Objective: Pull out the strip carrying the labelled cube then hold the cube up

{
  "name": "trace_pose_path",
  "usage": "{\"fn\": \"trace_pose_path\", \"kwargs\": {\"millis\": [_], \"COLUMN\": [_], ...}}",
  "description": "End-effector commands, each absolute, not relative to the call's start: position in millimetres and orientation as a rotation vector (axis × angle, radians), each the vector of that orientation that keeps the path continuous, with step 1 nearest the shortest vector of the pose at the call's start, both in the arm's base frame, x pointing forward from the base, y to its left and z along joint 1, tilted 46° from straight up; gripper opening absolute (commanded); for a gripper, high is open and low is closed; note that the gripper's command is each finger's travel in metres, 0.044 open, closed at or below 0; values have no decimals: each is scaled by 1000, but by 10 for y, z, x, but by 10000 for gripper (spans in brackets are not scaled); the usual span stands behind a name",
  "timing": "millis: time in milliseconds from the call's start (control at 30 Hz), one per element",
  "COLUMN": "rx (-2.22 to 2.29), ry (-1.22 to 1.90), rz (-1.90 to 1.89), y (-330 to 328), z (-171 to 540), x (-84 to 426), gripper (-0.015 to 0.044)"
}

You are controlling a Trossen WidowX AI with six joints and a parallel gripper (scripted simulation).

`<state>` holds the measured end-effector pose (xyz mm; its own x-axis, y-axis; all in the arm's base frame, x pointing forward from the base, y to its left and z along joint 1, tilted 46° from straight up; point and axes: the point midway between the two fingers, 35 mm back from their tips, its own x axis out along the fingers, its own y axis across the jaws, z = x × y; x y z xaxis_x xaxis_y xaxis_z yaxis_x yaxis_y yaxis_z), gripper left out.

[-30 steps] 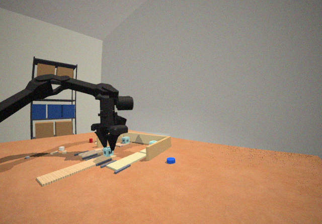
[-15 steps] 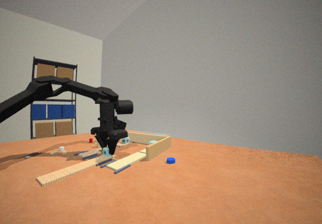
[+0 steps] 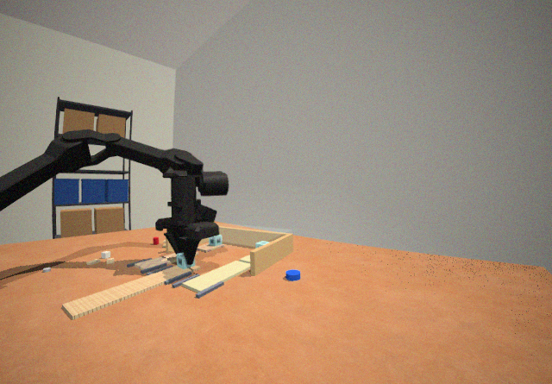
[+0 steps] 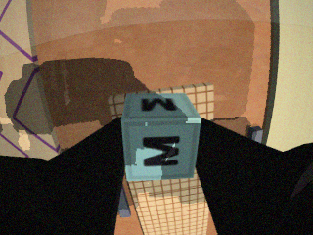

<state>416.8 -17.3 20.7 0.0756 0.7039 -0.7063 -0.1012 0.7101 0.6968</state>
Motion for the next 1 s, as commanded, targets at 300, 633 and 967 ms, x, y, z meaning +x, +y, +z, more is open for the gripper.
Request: {"fn": "trace_pose_path", "kwargs": {"millis": [300,633,967], "rx": [550,558,558], "ry": [1379,1382,1384], "rz": [647,651,650], "y": [-401,-454,-447], "z": [395,453,432], "x": [3708,3517,3168], "gripper": [0,0,0]}}
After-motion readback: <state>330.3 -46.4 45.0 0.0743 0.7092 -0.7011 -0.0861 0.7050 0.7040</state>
